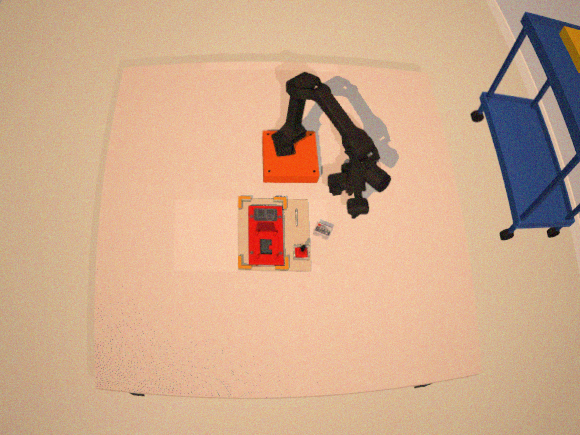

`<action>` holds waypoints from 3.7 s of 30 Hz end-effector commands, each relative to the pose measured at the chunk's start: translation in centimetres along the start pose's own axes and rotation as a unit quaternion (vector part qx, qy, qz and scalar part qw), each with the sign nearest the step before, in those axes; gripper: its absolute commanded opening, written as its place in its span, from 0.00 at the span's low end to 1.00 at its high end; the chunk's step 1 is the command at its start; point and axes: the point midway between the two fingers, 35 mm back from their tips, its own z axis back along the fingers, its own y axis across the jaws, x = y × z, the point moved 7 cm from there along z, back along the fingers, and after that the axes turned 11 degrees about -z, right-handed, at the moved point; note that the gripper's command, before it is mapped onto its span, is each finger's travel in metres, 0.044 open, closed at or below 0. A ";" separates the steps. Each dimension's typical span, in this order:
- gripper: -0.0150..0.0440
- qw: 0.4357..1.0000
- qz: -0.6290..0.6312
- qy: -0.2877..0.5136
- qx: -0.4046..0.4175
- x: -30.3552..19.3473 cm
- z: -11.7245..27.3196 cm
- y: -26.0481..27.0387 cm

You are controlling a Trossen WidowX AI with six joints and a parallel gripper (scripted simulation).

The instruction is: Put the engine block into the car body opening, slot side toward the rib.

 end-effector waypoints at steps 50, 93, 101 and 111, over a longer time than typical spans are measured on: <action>1.00 0.970 -0.209 -0.076 -0.099 6.8 -12.2 3.4; 0.25 0.970 -0.209 -0.075 -0.098 6.1 -7.1 5.1; 0.25 0.970 -0.209 -0.075 -0.098 6.0 -4.6 5.5; 0.25 0.970 -0.209 -0.076 -0.099 6.0 -1.3 5.8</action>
